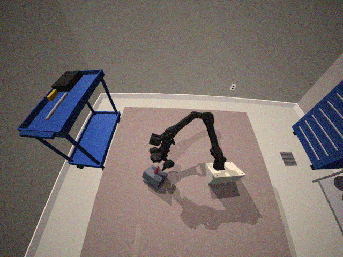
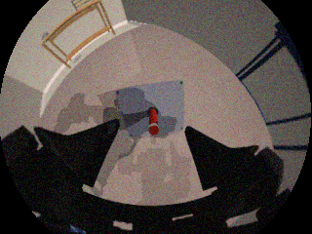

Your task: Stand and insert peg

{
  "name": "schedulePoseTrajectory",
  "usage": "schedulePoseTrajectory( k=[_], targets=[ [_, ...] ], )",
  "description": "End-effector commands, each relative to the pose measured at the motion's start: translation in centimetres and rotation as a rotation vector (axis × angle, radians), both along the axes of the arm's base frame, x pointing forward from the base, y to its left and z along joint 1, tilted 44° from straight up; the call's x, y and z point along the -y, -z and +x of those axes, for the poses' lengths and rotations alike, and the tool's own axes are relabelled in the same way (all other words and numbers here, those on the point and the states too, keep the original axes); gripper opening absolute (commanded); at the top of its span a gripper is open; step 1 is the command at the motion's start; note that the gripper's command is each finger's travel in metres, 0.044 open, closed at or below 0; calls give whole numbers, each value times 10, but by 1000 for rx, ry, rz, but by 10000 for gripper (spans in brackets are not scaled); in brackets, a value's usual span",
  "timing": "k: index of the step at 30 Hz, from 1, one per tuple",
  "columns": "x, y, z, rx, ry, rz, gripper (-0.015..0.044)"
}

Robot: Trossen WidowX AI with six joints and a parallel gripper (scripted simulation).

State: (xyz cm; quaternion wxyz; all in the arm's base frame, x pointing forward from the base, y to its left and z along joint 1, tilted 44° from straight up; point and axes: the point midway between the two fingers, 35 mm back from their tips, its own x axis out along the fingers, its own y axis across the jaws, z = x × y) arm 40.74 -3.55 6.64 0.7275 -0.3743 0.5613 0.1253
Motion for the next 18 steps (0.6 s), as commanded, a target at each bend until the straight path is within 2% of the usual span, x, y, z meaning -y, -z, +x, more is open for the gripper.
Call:
schedulePoseTrajectory(
  k=[1, 18],
  targets=[
    [-2, -9, -2, 3, 5, -2, 440],
    [-12, -44, -15, 1, -1, 1, 440]
  ],
)
